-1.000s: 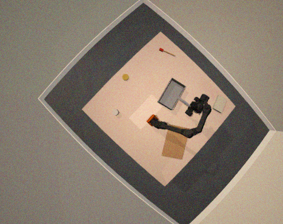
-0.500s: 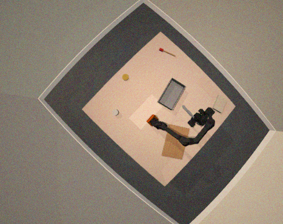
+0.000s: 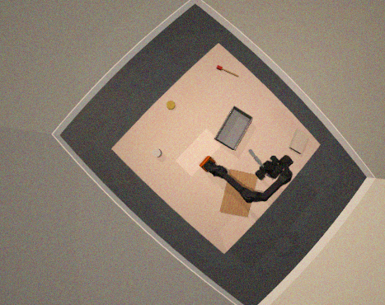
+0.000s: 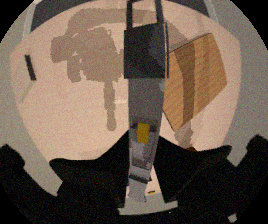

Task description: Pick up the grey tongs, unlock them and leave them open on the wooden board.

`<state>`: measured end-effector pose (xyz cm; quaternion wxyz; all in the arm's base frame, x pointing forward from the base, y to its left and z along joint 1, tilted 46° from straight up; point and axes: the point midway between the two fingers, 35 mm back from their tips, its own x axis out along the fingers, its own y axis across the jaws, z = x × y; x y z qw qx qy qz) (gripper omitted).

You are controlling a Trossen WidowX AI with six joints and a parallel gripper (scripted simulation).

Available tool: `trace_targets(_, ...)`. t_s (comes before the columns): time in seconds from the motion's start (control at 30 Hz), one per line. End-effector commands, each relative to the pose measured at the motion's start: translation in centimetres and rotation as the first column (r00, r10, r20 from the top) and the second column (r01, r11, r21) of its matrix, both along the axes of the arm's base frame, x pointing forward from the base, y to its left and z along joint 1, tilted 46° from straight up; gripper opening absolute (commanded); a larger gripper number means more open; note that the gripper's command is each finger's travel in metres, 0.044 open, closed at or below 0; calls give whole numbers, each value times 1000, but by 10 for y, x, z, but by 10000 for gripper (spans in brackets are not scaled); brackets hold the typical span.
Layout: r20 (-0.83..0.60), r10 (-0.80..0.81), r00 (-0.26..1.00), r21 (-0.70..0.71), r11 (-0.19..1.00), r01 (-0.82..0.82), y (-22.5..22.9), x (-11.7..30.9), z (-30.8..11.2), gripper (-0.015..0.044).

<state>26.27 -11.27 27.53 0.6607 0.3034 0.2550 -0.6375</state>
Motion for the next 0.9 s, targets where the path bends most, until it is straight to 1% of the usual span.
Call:
trace_targets(0.0, 9, -18, 1000, 29, 999, 18, -9, -9, 3, -150)
trace_targets(0.47, 37, -110, 993, 126, 986, 105, -48, -51, 10, -150)
trace_targets(0.87, 79, -164, 983, 188, 971, 147, -71, -88, 17, -150)
